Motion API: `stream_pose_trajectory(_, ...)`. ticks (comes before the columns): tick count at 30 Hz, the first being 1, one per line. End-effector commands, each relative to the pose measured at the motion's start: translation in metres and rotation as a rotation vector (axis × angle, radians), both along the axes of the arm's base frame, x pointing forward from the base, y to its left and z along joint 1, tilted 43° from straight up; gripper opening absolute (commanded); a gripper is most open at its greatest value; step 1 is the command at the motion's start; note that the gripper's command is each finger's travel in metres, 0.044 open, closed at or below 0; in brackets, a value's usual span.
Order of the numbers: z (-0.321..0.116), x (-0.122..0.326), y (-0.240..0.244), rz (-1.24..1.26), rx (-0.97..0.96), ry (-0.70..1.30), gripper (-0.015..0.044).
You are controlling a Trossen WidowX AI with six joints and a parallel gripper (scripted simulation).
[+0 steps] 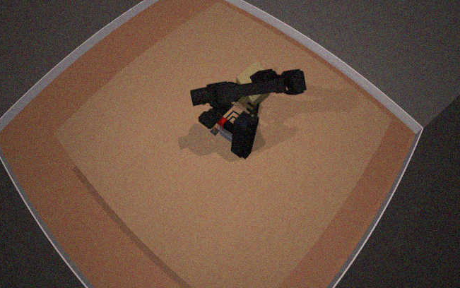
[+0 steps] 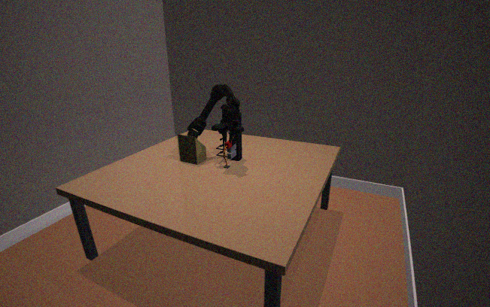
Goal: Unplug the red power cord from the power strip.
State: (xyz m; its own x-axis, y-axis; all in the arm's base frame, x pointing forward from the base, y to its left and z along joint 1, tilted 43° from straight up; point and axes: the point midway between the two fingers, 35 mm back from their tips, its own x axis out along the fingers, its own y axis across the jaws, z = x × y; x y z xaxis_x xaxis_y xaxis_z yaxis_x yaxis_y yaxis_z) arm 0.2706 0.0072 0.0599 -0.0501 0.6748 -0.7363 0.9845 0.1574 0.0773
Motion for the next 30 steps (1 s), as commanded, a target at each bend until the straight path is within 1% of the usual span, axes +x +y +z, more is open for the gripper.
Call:
stream_pose_trajectory(1, 0.000, 0.000, 0.000, 0.000, 0.000, -0.001, 0.0075)
stream_pose_trajectory(12, 0.000, 0.000, 0.000, 0.000, 0.000, -0.001, 0.0001)
stream_pose_trajectory(30, -0.012, 0.005, -0.015, -0.002, -0.002, 0.000, 0.0000)
